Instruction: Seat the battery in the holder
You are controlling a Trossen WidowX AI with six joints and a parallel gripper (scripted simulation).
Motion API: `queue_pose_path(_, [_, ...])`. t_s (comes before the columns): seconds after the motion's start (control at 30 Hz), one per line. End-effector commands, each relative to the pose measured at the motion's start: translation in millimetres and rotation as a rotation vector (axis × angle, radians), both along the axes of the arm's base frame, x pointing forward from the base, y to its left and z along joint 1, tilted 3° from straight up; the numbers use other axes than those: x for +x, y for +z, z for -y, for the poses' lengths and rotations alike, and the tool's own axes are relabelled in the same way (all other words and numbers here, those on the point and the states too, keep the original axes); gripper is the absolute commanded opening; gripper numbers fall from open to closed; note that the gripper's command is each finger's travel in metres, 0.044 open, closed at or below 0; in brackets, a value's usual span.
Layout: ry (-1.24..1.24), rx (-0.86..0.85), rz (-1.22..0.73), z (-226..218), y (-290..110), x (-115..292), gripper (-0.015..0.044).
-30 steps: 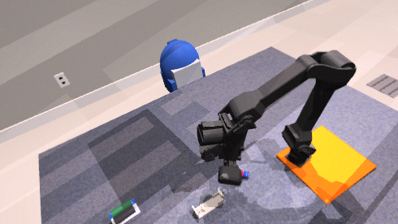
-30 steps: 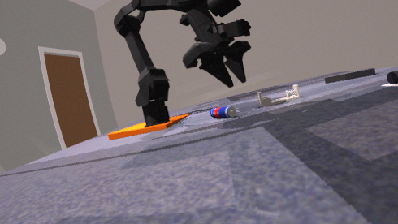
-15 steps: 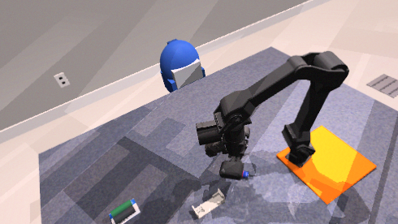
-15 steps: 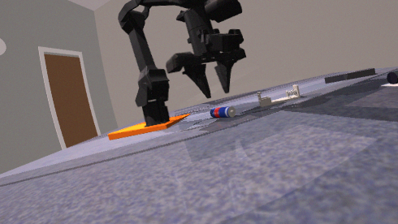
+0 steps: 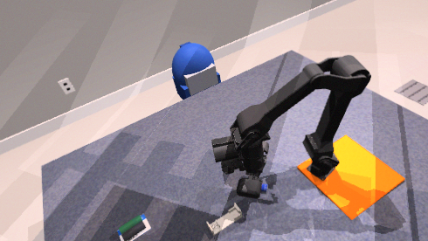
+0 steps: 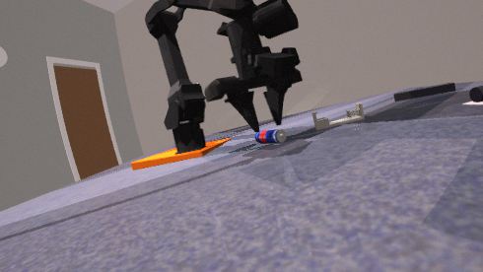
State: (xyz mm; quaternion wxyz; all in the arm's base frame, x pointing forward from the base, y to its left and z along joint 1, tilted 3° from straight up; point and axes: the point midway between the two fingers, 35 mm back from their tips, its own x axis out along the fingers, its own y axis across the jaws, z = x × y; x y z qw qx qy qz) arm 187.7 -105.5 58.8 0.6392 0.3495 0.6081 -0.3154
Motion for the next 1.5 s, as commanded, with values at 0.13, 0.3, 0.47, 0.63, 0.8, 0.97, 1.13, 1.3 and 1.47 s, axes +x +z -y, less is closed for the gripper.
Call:
queue_pose_path(0.13, [-0.003,0.005,0.001,-1.5,-13.7,0.5,0.0237])
queue_pose_path(0.3, [-0.003,0.005,0.001,-2.1,-21.7,0.4,0.0237])
queue_pose_path(0.47, [-0.003,0.005,0.001,-2.3,-23.9,0.3,0.0184])
queue_pose_path(0.63, [-0.003,0.005,0.001,-2.3,-23.9,0.3,0.0092])
queue_pose_path(0.8, [-0.003,0.005,0.001,-2.3,-23.9,0.3,0.0075])
queue_pose_path(0.97, [-0.019,0.01,0.005,-2.9,-16.1,1.5,0.0075])
queue_pose_path(1.13, [-0.004,0.005,0.001,-0.9,21.3,-1.9,0.0075])
queue_pose_path(1.3, [-0.01,0.005,0.001,-0.8,26.4,-2.3,0.0075])
queue_pose_path(1.47, [-0.202,0.017,-0.003,0.6,31.4,8.8,0.0075])
